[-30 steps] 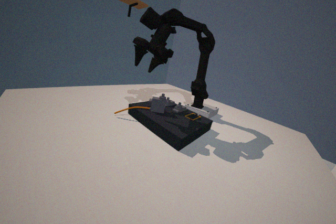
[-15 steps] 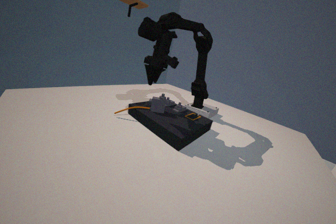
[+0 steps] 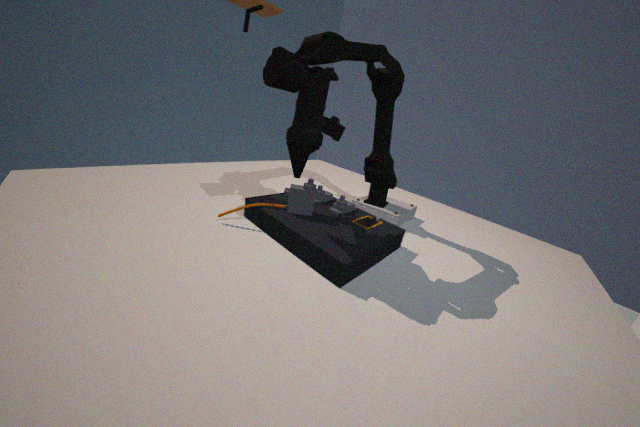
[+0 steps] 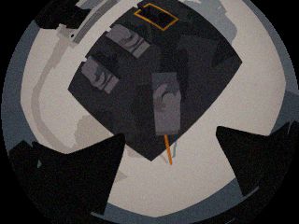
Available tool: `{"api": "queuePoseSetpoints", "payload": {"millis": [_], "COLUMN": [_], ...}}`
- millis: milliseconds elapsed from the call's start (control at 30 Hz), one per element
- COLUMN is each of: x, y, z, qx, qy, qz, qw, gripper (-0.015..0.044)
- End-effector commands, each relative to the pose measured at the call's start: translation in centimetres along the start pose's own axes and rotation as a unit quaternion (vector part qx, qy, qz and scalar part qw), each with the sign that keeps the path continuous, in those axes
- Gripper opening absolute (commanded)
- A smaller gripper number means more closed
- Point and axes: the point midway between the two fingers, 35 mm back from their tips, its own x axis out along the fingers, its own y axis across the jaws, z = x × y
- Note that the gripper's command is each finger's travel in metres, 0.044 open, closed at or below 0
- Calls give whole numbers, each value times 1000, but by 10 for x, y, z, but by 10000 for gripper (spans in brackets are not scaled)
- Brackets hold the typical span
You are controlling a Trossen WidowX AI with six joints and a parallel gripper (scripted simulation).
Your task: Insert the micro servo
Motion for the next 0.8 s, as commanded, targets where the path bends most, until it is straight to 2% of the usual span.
{"api": "queuePoseSetpoints", "payload": {"millis": [0,700,767], "x": [18,42,42], "y": [1,2,2], "z": [2,2,2], "qx": [-4,-4,-4], "qy": [-8,-8,-8], "qz": [4,5,5], "qw": [1000,1000,1000], "gripper": [440,440,387]}}
